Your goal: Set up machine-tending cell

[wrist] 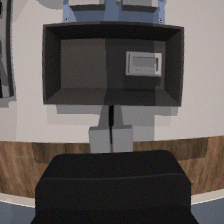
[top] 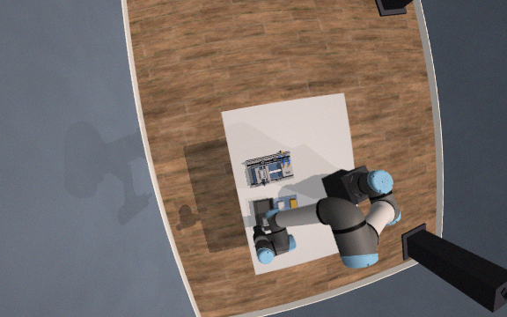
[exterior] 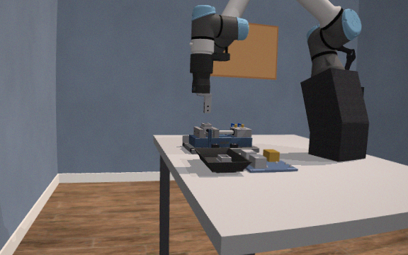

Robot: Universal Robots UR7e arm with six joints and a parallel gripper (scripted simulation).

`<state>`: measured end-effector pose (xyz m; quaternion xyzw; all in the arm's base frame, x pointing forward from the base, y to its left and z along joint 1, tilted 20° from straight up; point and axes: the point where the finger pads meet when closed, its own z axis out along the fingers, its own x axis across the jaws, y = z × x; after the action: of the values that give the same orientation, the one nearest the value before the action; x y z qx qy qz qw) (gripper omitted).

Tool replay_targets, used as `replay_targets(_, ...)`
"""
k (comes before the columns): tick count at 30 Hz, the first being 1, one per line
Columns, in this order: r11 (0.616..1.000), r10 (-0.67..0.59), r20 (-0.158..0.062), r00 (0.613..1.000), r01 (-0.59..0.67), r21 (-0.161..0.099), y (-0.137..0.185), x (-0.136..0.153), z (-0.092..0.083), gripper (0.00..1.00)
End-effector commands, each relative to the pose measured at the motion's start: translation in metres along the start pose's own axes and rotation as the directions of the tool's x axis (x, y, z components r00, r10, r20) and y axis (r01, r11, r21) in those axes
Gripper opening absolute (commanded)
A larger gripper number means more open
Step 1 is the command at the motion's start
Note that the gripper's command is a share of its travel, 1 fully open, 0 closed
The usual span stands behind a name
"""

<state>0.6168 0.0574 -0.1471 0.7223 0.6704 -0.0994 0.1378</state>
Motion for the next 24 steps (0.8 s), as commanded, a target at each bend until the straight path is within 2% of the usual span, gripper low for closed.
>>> replay_targets(1, 1.0, -0.001, 0.001, 1.0, 0.001, 0.004, 0.008, 0.0, 0.0, 0.0)
replay_targets(12, 1.0, -0.001, 0.001, 1.0, 0.001, 0.004, 0.008, 0.0, 0.003, 0.0)
replay_targets(24, 1.0, -0.001, 0.001, 1.0, 0.001, 0.004, 0.008, 0.0, 0.014, 0.0)
